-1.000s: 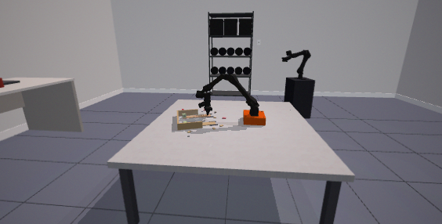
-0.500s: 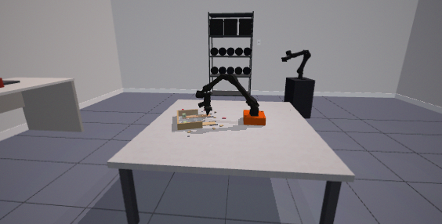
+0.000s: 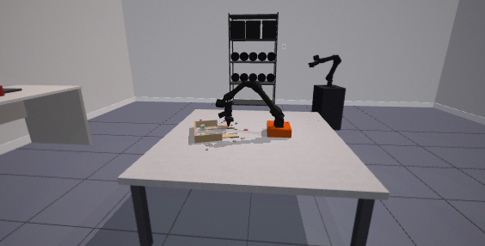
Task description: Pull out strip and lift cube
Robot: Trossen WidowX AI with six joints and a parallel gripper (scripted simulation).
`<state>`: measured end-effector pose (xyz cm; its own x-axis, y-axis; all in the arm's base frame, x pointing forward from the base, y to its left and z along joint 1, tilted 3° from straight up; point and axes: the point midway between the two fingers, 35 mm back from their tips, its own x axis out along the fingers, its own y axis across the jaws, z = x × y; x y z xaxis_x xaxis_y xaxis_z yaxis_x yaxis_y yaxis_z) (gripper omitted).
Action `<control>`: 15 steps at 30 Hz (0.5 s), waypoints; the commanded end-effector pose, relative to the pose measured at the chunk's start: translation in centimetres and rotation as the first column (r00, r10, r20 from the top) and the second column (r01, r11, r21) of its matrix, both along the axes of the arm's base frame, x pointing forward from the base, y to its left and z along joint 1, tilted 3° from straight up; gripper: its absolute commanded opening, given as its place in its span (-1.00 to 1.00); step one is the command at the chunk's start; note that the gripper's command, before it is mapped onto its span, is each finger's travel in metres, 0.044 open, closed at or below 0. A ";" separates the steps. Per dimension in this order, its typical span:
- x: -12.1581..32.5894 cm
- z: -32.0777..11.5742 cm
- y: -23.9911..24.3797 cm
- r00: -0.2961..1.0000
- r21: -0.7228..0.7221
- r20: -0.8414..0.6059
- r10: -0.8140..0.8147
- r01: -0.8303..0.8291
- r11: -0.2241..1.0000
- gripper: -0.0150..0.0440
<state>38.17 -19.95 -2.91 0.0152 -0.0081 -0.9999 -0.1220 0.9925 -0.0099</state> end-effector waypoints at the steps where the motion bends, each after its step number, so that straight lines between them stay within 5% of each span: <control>1: -1.1 -0.6 -0.2 1.000 0.001 -0.018 -0.003 0.003 1.000 -0.49; 15: -3.3 -0.7 -0.5 1.000 0.001 -0.020 -0.003 0.003 1.000 -0.49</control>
